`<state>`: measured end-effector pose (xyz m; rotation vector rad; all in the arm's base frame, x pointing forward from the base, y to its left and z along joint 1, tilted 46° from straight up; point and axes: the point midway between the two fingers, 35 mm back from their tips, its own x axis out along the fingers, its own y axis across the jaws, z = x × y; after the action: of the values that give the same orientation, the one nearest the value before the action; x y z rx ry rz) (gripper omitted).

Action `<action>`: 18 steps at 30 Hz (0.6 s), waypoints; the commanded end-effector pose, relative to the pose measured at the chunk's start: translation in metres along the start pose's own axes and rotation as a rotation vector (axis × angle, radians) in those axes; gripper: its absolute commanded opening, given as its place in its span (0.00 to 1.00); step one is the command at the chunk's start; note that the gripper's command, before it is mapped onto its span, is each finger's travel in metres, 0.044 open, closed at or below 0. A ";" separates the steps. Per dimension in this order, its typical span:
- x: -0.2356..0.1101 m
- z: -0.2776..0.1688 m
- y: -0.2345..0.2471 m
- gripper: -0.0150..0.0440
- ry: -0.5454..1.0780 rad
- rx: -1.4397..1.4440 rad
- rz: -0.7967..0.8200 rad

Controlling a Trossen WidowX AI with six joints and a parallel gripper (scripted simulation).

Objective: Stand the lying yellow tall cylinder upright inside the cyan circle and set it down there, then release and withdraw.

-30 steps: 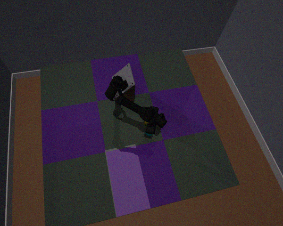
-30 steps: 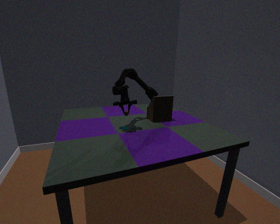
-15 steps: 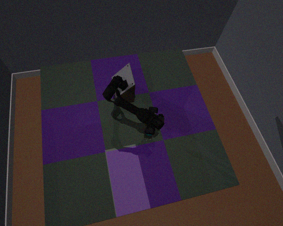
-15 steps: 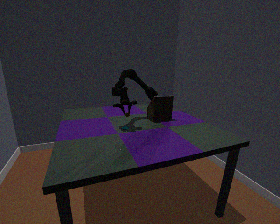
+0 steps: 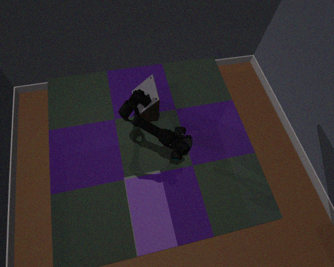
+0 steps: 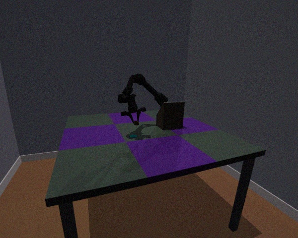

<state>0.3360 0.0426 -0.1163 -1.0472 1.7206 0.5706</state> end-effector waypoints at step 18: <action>0.009 -0.001 0.002 0.43 -0.146 -0.006 0.067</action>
<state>0.3345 0.0403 -0.1228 -0.9509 1.6439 0.6576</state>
